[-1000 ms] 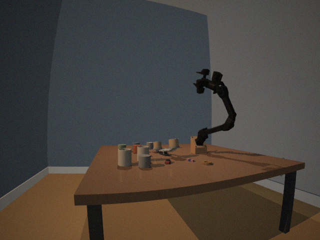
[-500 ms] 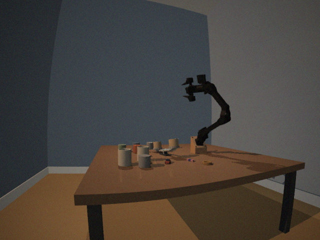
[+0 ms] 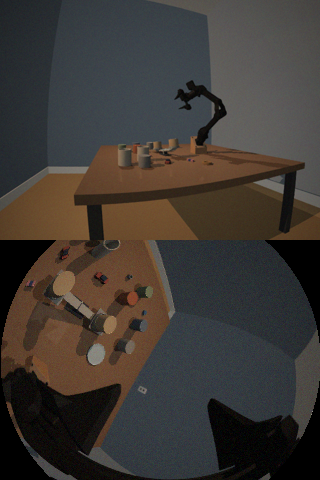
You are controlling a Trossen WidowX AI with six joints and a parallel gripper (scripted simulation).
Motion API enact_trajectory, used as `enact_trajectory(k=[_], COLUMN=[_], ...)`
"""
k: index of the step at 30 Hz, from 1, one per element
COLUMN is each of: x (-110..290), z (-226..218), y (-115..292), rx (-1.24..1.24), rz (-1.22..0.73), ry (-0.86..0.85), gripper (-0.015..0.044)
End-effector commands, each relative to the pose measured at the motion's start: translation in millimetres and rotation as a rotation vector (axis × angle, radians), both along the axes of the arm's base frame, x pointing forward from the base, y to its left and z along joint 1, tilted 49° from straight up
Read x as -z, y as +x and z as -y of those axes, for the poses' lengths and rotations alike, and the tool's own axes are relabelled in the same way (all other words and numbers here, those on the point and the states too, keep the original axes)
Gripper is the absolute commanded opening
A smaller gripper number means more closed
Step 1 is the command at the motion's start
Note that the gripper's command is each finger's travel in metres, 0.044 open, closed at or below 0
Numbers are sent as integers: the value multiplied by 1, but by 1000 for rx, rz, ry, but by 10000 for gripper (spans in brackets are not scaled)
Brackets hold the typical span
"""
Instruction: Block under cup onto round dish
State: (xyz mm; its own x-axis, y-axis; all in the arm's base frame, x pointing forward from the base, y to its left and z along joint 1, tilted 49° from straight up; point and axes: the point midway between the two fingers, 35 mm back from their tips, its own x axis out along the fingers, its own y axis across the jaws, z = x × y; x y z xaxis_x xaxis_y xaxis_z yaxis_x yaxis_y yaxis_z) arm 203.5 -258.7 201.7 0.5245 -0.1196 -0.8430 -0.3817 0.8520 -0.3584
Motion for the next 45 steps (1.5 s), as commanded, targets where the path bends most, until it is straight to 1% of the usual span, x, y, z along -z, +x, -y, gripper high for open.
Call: enact_trajectory(k=[1, 9, 17, 25, 34, 36, 42, 45], x=[24, 65, 94, 113, 126, 127, 127, 130], z=[-10, -36, -64, -91, -116, -119, -119, -118], y=[1, 1, -1, -3, -4, -4, -4, 0], rx=[-7, -13, 10, 62, 157, 175, 177, 204], rz=[-3, -1, 11, 31, 60, 64, 65, 24], ry=[133, 402, 672, 940, 1234, 1276, 1282, 1304], gripper=[440, 440, 440, 440, 440, 440, 440, 440])
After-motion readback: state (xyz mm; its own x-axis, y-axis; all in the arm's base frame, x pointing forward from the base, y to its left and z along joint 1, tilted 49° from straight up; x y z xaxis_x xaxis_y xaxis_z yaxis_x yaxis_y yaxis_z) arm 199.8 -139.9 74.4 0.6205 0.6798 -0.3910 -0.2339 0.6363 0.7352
